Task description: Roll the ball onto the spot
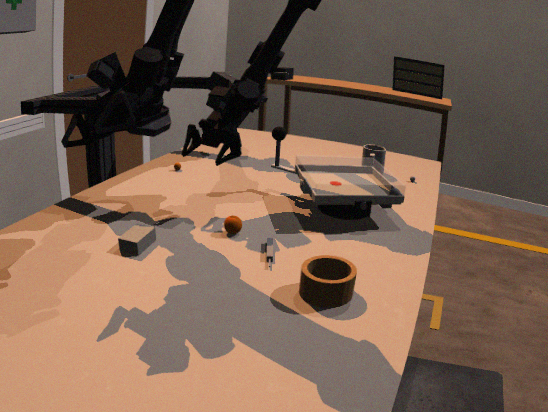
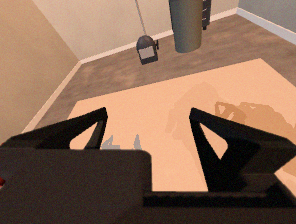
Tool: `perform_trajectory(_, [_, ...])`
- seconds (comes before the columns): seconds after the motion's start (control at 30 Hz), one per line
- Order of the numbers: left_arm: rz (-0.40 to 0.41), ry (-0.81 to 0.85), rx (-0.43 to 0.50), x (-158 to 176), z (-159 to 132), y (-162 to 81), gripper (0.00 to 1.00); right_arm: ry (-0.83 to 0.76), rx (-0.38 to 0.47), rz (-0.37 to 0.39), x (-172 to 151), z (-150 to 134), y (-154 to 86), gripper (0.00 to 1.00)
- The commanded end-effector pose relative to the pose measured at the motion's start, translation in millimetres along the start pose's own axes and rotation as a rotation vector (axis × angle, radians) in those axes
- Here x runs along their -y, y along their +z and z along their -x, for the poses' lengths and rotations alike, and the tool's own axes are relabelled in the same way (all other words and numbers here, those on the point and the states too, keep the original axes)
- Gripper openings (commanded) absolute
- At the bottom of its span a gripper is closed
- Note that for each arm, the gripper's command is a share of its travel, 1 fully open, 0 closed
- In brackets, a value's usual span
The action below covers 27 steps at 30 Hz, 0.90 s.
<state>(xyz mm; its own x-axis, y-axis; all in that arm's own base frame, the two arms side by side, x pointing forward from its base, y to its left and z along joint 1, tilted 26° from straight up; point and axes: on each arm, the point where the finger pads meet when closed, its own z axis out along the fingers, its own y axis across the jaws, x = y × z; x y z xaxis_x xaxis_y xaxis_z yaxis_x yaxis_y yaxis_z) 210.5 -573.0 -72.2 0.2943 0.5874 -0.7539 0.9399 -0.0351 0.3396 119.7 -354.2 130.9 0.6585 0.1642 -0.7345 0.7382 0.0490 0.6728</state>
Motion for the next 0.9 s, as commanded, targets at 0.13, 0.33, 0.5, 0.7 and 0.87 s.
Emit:
perform_trajectory(0.13, [0.002,0.003,0.009,-0.8,5.4,-0.3,1.00,0.001,0.004,0.002,-0.9,1.4,0.4,1.00])
perform_trajectory(0.33, [0.002,0.003,0.009,-0.8,5.4,-0.3,1.00,0.001,0.004,0.002,-0.9,1.4,0.4,1.00])
perform_trajectory(0.5, [0.002,0.003,0.009,-0.8,5.4,-0.3,1.00,0.001,0.004,0.002,-0.9,1.4,0.4,1.00])
perform_trajectory(0.7, [0.009,0.005,0.021,-4.4,11.1,1.8,1.00,-0.001,0.005,0.002,-1.3,2.0,1.5,1.00])
perform_trajectory(0.87, [0.009,0.005,0.021,-4.4,11.1,1.8,1.00,-0.014,0.010,0.002,-4.2,5.9,8.5,1.00])
